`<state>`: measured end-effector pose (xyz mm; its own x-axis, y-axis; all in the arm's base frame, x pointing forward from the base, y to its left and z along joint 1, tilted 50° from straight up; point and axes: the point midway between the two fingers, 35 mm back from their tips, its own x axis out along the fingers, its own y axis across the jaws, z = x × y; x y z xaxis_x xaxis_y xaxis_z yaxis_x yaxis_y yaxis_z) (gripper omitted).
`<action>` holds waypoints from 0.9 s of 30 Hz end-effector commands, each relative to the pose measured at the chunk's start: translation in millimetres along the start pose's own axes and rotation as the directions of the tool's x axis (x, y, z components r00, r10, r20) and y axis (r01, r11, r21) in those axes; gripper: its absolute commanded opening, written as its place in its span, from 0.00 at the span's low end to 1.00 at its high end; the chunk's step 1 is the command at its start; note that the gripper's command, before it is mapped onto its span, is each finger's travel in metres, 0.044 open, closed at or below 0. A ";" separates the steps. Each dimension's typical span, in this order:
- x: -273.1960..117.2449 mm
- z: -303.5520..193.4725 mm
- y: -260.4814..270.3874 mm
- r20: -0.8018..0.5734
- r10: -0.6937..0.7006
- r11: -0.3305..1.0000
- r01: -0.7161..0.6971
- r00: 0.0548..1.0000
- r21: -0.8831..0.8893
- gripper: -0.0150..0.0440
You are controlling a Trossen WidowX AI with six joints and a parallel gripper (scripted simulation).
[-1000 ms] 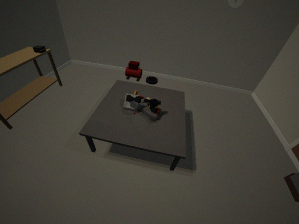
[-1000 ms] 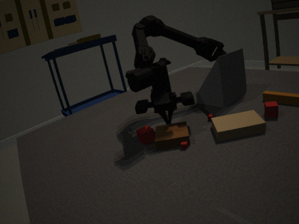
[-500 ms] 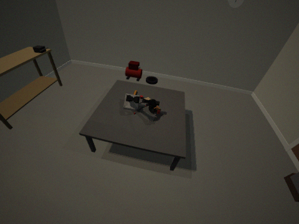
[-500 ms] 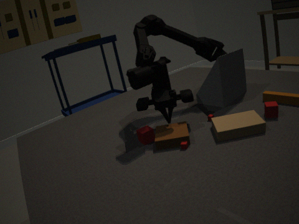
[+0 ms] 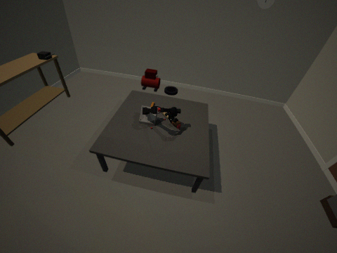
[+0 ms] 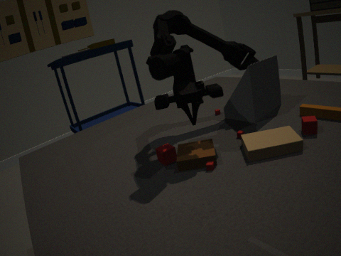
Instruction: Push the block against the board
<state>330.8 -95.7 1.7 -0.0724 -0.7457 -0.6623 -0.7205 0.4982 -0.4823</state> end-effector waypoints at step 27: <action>-17.2 120.4 190.7 0.047 0.041 0.535 0.017 0.998 -0.845 0.25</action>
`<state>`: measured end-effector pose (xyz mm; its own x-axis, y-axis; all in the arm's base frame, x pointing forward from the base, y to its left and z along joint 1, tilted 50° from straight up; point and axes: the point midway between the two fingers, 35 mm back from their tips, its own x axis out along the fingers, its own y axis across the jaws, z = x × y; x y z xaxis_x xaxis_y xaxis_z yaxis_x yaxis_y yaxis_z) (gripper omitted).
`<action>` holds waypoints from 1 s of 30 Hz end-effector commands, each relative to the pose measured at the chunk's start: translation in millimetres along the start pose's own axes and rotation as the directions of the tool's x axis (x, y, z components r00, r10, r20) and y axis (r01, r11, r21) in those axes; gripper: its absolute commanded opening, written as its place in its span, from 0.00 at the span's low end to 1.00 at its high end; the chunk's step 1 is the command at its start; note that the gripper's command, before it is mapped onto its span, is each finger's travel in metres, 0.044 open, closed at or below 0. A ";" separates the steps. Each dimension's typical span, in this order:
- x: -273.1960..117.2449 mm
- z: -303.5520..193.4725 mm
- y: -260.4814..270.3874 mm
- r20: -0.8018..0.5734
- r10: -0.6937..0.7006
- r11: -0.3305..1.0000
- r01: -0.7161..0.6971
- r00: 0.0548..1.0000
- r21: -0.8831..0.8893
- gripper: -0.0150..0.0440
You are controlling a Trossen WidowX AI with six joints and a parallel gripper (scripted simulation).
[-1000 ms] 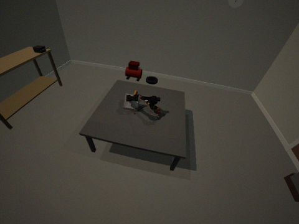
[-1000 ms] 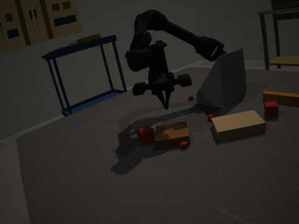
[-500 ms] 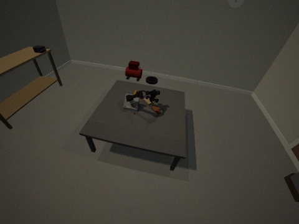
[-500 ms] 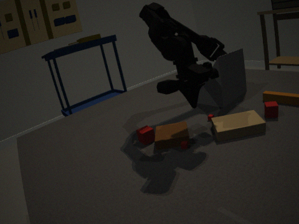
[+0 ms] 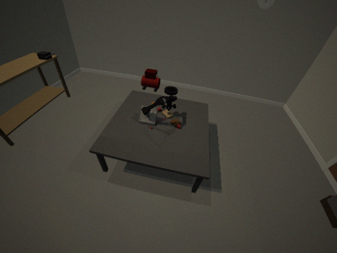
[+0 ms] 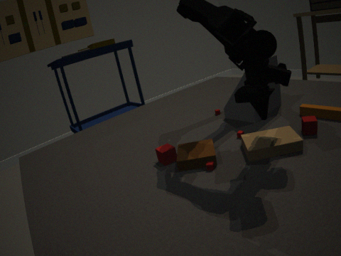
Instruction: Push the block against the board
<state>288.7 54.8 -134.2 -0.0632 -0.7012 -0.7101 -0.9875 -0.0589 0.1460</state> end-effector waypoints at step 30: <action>80.1 93.9 64.8 -0.058 0.027 0.850 -0.054 0.998 -0.525 0.25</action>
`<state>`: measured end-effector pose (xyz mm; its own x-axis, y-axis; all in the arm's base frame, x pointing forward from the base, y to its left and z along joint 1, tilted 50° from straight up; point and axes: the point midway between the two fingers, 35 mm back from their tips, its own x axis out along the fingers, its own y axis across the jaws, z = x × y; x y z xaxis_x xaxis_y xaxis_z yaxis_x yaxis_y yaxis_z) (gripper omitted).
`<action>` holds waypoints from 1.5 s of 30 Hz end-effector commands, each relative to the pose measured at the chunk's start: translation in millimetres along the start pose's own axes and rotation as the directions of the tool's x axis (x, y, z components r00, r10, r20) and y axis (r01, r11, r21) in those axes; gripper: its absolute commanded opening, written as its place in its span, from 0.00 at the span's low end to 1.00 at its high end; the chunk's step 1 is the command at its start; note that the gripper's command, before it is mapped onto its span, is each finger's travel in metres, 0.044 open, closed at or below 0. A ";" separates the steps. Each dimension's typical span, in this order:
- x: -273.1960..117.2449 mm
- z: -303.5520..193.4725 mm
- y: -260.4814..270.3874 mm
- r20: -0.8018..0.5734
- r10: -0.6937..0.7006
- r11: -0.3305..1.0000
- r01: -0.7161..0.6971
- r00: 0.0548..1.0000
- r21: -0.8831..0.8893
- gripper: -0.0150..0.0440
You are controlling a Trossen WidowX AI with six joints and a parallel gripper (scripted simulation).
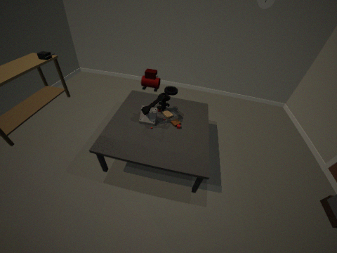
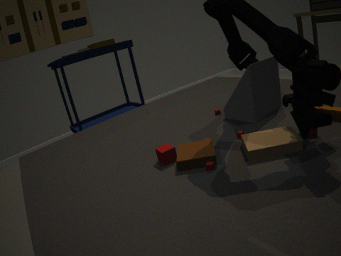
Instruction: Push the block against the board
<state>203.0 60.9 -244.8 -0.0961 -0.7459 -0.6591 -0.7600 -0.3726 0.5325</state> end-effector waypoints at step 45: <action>-0.6 -70.3 -5.9 -0.006 -0.016 1.000 0.016 1.000 -0.003 0.25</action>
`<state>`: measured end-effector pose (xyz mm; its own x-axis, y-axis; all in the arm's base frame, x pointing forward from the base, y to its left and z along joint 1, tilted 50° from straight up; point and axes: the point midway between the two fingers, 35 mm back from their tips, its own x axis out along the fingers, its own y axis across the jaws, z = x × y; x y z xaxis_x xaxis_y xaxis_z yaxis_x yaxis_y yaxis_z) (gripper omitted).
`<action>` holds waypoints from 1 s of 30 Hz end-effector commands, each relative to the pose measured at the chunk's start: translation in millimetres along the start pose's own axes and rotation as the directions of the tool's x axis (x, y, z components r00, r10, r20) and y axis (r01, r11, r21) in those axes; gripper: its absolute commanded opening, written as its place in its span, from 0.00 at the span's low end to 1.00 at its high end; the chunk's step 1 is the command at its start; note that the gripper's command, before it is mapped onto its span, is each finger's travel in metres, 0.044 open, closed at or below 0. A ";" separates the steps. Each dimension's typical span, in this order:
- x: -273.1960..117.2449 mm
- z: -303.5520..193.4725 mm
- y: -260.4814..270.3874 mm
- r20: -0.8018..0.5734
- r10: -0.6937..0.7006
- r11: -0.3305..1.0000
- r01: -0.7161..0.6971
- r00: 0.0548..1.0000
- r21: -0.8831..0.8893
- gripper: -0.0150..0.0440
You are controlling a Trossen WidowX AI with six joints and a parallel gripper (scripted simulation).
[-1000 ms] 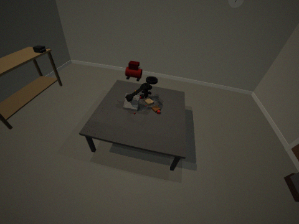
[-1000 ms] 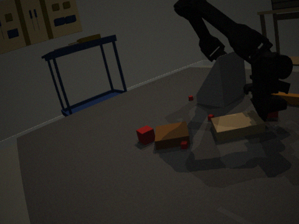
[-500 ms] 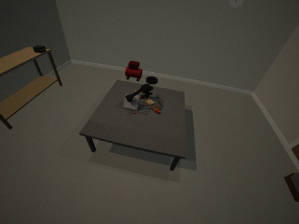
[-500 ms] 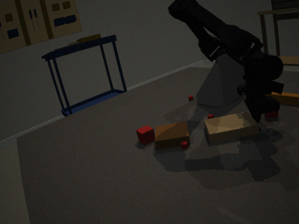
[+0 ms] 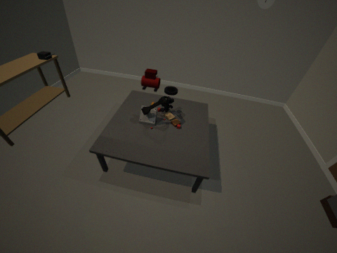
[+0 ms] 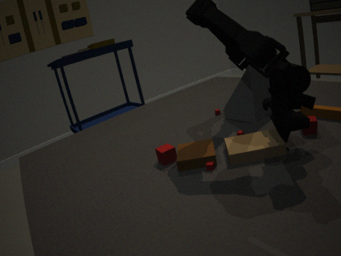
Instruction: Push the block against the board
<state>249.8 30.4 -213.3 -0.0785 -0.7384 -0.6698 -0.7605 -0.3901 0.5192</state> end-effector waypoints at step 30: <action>2.5 5.9 1.1 -0.005 0.007 1.000 -0.007 1.000 0.000 0.25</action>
<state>249.0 29.2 -214.1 -0.0756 -0.7442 -0.6636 -0.7584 -0.3892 0.5228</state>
